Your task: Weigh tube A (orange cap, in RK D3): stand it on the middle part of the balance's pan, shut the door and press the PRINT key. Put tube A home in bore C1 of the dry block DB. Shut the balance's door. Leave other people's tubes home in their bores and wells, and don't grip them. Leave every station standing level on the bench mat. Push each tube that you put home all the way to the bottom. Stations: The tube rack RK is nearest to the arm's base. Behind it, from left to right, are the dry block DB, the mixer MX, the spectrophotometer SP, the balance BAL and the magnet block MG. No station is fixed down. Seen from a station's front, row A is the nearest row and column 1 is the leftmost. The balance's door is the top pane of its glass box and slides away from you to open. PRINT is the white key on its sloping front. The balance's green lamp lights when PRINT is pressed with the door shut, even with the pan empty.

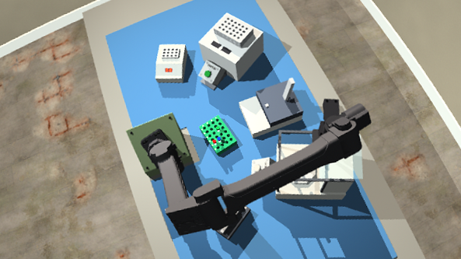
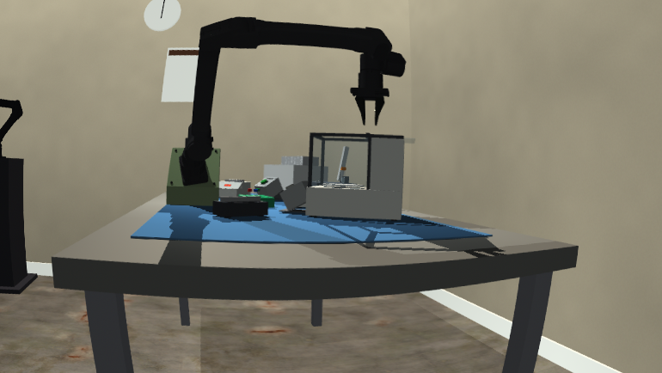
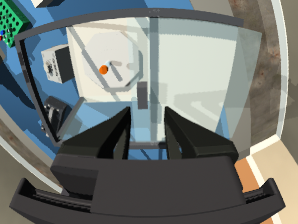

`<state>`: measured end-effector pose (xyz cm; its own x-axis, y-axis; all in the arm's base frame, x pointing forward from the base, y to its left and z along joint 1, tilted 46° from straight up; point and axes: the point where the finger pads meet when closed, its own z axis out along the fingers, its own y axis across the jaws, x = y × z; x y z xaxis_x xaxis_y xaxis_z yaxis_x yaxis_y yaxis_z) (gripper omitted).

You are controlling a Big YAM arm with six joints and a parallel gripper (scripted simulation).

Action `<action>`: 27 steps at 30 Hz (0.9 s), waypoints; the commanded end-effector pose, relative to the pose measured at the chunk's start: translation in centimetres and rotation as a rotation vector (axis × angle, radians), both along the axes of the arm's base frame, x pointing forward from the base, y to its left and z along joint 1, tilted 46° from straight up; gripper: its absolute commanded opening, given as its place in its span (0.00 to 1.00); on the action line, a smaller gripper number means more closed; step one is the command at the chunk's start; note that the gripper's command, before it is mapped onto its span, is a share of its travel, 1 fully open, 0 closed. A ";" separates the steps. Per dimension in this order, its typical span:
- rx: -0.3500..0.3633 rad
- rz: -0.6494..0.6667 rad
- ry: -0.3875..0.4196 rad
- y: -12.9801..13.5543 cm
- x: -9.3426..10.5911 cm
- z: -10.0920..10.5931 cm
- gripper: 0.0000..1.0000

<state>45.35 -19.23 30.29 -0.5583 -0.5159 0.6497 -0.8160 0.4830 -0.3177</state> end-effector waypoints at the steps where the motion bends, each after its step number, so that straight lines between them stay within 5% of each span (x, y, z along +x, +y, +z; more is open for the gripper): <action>1: -0.001 -0.005 0.014 -1.2 -0.5 -0.7 0.30; 27: -0.004 0.000 0.002 -2.4 -1.2 -1.4 0.30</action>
